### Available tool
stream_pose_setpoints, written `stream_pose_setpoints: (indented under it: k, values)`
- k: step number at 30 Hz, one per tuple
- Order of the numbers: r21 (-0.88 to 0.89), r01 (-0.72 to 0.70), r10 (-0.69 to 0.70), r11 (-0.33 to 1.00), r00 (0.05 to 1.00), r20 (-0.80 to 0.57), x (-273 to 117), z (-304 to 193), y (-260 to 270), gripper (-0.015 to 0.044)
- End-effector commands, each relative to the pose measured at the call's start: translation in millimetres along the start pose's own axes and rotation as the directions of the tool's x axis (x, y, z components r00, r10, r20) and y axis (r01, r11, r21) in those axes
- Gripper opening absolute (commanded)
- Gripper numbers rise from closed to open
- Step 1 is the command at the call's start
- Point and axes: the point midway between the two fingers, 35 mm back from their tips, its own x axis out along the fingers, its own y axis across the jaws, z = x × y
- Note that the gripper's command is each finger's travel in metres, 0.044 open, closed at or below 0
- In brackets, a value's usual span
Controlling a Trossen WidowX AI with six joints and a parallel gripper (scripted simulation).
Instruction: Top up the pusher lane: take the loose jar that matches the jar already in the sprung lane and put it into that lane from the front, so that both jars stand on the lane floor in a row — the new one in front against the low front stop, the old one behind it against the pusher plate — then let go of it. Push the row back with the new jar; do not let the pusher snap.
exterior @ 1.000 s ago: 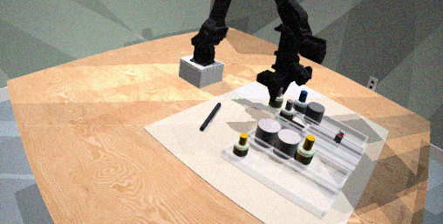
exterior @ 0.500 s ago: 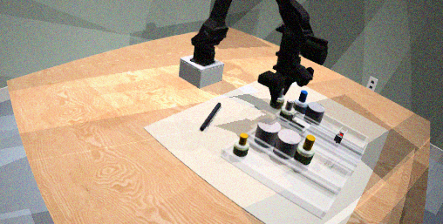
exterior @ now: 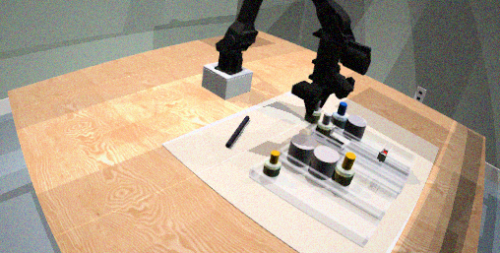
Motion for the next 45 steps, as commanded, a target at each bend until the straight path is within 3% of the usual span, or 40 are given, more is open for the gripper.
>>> stream_pose_setpoints:
  k: [1,45]
  values:
    - [-0.006,0.001,-0.001,1.000,1.000,0.021,-1.4,8.6,-0.2,0.0000]
    - [-0.006,0.001,-0.001,1.000,1.000,0.022,-2.0,25.2,0.0,0.0000]
